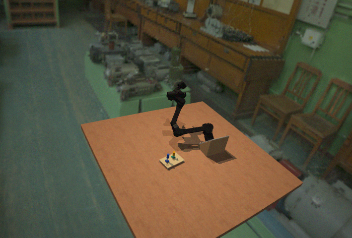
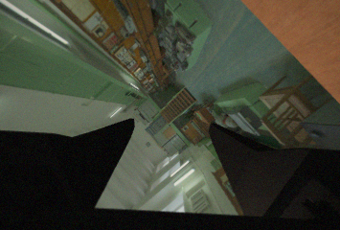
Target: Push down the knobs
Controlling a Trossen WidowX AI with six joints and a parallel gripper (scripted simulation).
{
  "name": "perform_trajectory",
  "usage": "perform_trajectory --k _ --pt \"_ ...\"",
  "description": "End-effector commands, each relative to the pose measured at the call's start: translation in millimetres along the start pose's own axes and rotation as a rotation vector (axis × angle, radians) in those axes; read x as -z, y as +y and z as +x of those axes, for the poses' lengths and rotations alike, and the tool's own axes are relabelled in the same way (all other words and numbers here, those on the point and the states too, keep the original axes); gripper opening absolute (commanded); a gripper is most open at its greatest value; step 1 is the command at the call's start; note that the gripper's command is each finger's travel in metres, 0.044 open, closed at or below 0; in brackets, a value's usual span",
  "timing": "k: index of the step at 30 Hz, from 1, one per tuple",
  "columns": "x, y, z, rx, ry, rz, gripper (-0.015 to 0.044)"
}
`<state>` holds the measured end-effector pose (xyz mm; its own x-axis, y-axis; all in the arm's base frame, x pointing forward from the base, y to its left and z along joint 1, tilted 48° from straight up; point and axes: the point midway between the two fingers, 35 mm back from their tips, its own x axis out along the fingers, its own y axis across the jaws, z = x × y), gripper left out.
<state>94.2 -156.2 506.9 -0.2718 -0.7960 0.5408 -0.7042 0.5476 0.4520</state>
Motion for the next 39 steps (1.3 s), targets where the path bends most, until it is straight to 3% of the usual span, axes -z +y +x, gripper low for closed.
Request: perform_trajectory --k 1,15,26,39 --pt "0 1 0 -0.004 0.002 0.002 0.0374" --pt "-22 92 16 -0.342 0.021 0.25 0.0006" --pt "-44 171 7 -0.632 0.065 0.428 0.0" --pt "-64 253 -33 -0.968 0.18 0.587 0.0"
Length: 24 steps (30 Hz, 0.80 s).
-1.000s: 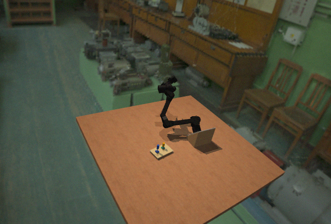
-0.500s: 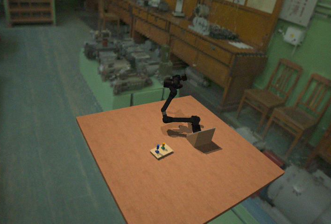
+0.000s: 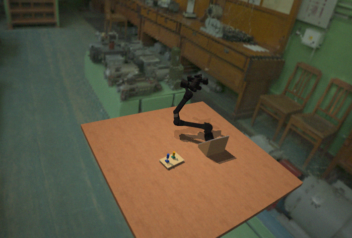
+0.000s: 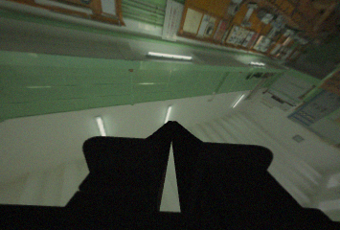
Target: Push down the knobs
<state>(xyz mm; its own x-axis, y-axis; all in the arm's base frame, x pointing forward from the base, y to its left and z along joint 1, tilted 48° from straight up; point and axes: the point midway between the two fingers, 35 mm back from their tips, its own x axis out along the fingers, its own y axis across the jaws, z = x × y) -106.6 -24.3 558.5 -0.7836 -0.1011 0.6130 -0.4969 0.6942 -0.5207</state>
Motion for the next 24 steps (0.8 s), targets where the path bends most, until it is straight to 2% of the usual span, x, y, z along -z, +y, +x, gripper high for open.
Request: perform_trajectory --k 1,10,24 --pt "10 24 8 -0.087 0.046 0.056 0.0" --pt "27 60 11 -0.217 0.144 0.106 0.0" --pt "76 154 1 -0.506 0.404 0.324 0.0"
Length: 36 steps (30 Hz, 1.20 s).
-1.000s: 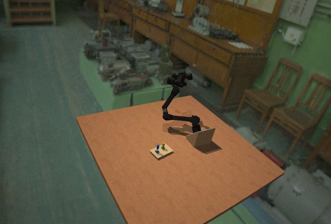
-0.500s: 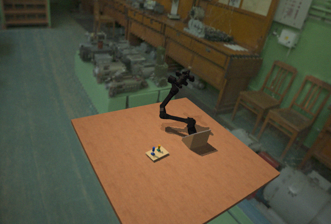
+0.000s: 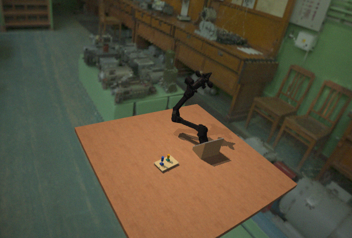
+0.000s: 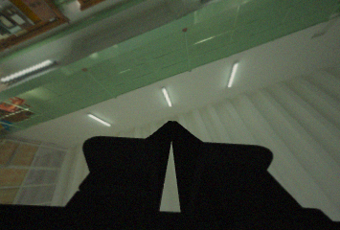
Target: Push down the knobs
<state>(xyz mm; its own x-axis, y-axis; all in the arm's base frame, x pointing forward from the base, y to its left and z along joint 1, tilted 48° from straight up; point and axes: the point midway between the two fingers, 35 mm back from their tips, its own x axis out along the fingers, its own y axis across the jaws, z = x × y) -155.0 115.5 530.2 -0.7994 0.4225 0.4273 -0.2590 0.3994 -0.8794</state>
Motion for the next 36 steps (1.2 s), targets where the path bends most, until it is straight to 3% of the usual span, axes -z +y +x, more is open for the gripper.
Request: perform_trajectory --k 1,17,25,36 --pt "21 19 9 -0.073 0.082 0.068 0.0" --pt "111 101 14 -0.315 0.447 0.325 0.0" --pt "158 140 -3 -0.399 0.665 0.447 0.0" --pt "194 170 -33 -0.432 0.82 0.511 0.0"
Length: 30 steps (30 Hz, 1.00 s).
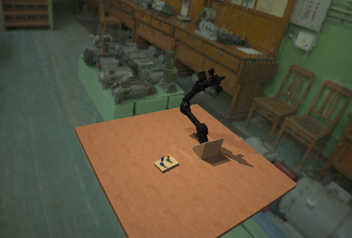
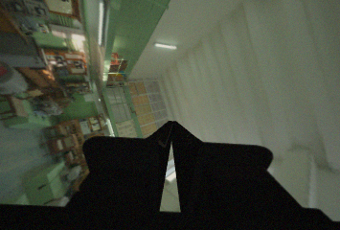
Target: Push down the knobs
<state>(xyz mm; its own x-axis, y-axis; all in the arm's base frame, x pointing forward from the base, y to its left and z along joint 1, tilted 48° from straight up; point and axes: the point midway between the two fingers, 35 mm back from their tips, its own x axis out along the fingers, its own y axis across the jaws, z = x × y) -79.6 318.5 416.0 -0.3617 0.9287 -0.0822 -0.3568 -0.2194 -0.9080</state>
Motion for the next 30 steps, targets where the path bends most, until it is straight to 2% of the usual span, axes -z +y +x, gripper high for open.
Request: perform_trajectory --k 1,16,30 --pt "22 1 6 0.012 0.07 0.051 0.0" --pt "128 18 20 -0.045 0.432 0.308 0.0" --pt "234 46 2 -0.053 0.807 0.58 0.0"
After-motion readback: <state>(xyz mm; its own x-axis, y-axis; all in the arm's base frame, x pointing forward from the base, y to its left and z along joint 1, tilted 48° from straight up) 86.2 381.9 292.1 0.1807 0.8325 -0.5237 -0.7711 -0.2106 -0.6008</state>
